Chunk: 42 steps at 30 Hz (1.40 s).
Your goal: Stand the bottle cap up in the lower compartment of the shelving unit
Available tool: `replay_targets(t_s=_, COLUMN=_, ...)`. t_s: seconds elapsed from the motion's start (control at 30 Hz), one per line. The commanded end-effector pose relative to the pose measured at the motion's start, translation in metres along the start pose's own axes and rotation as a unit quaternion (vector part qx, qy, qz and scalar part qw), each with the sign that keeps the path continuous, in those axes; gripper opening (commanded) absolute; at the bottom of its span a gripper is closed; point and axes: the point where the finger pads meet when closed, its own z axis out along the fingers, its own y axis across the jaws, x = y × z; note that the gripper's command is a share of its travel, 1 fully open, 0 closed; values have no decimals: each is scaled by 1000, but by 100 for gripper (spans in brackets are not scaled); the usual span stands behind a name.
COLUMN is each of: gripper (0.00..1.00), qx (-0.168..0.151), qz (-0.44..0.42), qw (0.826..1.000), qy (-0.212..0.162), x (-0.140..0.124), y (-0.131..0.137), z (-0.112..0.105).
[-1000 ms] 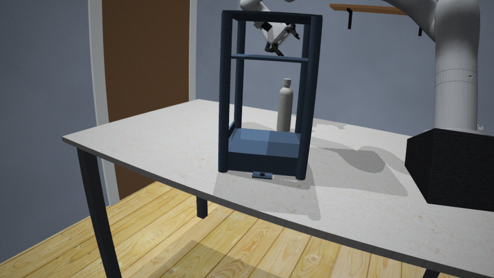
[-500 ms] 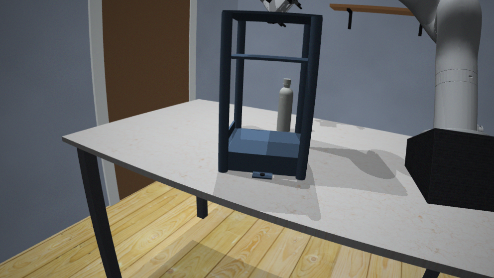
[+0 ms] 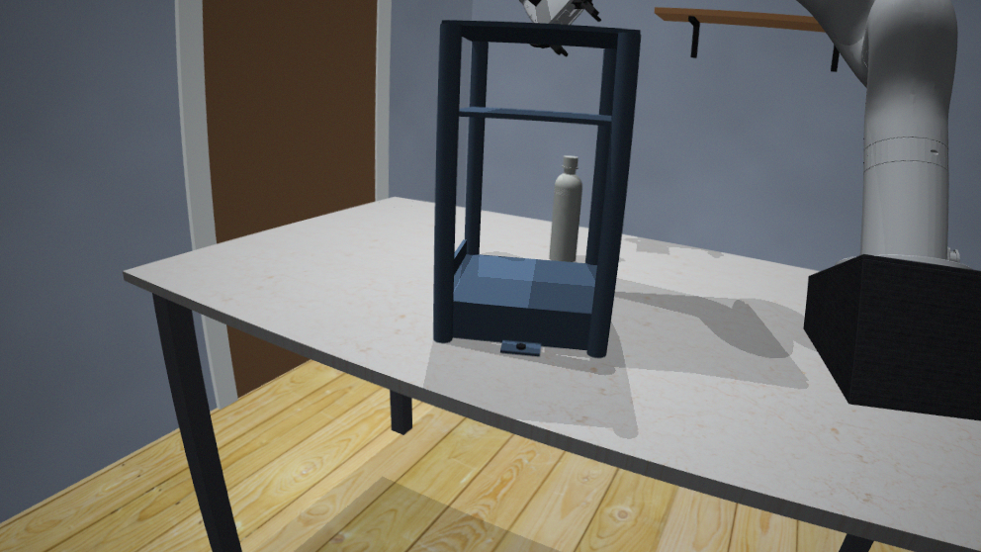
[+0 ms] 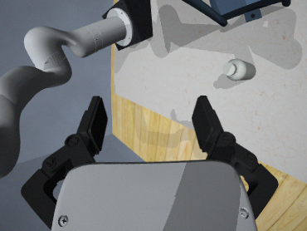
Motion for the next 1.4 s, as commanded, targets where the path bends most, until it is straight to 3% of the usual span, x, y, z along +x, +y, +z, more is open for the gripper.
replay_targets(t_s=0.0, gripper=100, qx=-35, qz=0, qw=999, qy=-27, x=-2, y=7, z=10)
replay_targets(t_s=0.1, gripper=100, qx=-45, qz=-1, qw=998, qy=-35, x=-3, y=9, z=13)
replay_targets(t_s=0.37, gripper=100, qx=-146, qz=-25, qw=982, qy=-115, x=-12, y=30, z=39)
replay_targets(t_s=0.4, gripper=100, qx=-146, qz=-25, qw=982, qy=-115, x=-12, y=30, z=39)
replay_targets(t_s=0.5, gripper=100, qx=-188, qz=-46, qw=970, qy=-147, x=-14, y=38, z=47)
replay_targets(t_s=0.63, gripper=100, qx=-203, qz=-54, qw=965, qy=-158, x=-15, y=41, z=50)
replay_targets(t_s=0.83, gripper=100, qx=-280, qz=-111, qw=929, qy=-213, x=-13, y=53, z=64)
replay_targets(t_s=1.03, gripper=100, qx=-328, qz=-159, qw=899, qy=-244, x=-6, y=59, z=73)
replay_targets(t_s=1.13, gripper=100, qx=-347, qz=-183, qw=884, qy=-256, x=-1, y=61, z=78)
replay_targets(t_s=1.37, gripper=100, qx=-366, qz=-208, qw=867, qy=-266, x=4, y=62, z=83)
